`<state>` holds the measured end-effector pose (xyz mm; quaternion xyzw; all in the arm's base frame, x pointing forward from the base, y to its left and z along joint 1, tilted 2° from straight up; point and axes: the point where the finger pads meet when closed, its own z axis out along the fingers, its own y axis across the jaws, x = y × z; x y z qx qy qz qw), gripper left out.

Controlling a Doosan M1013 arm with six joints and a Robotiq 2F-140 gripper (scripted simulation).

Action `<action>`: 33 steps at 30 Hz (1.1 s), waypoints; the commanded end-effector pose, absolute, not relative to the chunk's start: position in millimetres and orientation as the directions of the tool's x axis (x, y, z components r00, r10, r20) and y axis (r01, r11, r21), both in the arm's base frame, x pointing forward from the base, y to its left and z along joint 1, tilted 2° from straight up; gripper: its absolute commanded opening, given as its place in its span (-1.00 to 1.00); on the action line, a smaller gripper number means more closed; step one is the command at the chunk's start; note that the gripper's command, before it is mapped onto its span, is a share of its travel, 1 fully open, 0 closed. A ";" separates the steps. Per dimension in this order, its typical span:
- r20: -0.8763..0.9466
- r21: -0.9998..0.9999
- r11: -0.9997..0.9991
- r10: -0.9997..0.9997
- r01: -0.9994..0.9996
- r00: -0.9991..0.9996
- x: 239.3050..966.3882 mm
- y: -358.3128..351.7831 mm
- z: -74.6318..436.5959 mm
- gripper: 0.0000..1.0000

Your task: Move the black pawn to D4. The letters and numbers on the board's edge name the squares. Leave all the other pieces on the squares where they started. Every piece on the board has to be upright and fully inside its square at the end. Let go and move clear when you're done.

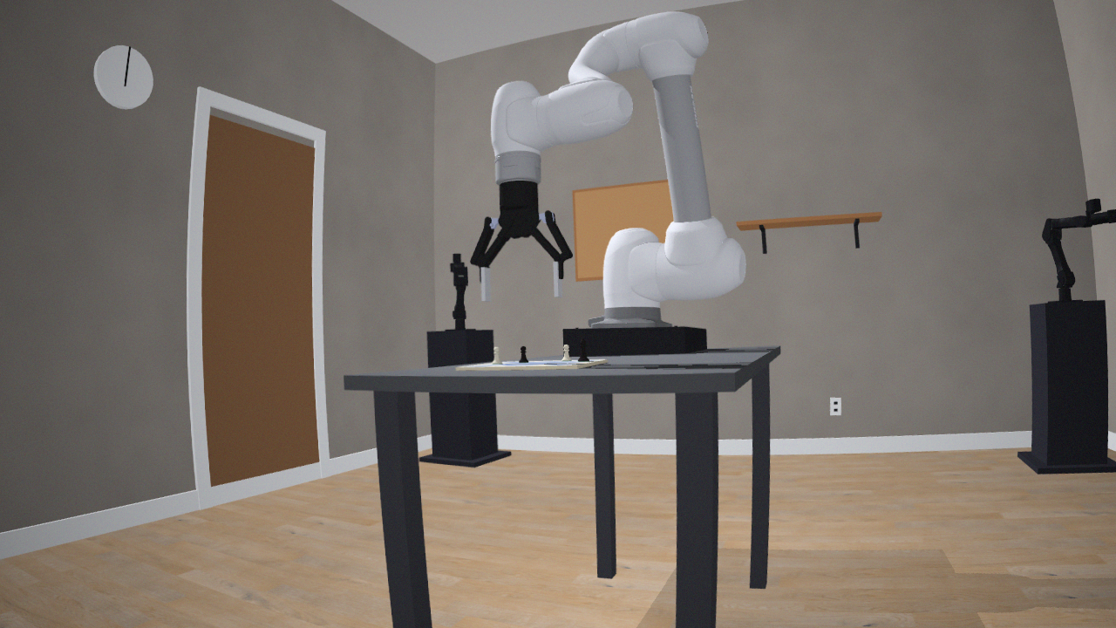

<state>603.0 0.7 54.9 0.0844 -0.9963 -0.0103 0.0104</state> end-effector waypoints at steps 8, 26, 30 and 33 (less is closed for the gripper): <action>0.019 0.022 0.986 -0.168 -0.168 -0.986 603.4 0.5 70.7 1.00; 0.019 0.022 0.986 -0.168 -0.168 -0.986 604.4 -0.4 117.3 1.00; 0.019 0.022 0.986 -0.168 -0.168 -0.986 604.4 -0.4 118.6 1.00; 0.019 0.022 0.986 -0.168 -0.168 -0.986 604.4 -0.4 118.6 1.00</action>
